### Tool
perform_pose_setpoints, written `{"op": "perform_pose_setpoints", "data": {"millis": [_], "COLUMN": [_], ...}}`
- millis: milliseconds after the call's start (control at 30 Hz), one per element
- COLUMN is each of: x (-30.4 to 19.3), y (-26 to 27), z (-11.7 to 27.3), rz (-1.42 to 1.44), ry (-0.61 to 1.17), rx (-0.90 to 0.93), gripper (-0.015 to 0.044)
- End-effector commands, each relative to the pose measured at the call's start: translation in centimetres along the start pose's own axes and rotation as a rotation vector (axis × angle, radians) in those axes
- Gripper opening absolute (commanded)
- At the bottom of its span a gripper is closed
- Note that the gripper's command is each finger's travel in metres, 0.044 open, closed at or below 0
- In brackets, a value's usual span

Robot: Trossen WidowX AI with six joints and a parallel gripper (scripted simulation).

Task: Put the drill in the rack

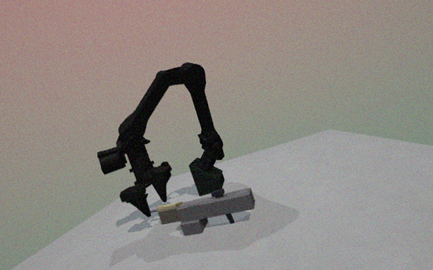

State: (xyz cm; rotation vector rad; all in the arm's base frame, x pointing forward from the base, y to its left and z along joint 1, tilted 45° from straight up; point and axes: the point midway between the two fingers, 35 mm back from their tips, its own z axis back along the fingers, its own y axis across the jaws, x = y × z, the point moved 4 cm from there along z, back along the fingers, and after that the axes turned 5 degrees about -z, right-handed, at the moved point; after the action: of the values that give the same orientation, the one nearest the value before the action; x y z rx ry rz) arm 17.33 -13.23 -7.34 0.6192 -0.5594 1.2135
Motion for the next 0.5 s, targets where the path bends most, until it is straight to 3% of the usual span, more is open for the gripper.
{"op": "perform_pose_setpoints", "data": {"millis": [0, 367, 467], "x": [-0.1, -0.2, -1.3], "y": [-0.1, -0.3, 0.2], "z": [1.8, 4.8, 5.2], "rz": [0.005, 0.005, -0.143], "ry": [0.008, 0.009, 0.049], "rx": [-0.004, -0.003, -0.028], "gripper": [0.0440, 0.0440, 0.0440]}}
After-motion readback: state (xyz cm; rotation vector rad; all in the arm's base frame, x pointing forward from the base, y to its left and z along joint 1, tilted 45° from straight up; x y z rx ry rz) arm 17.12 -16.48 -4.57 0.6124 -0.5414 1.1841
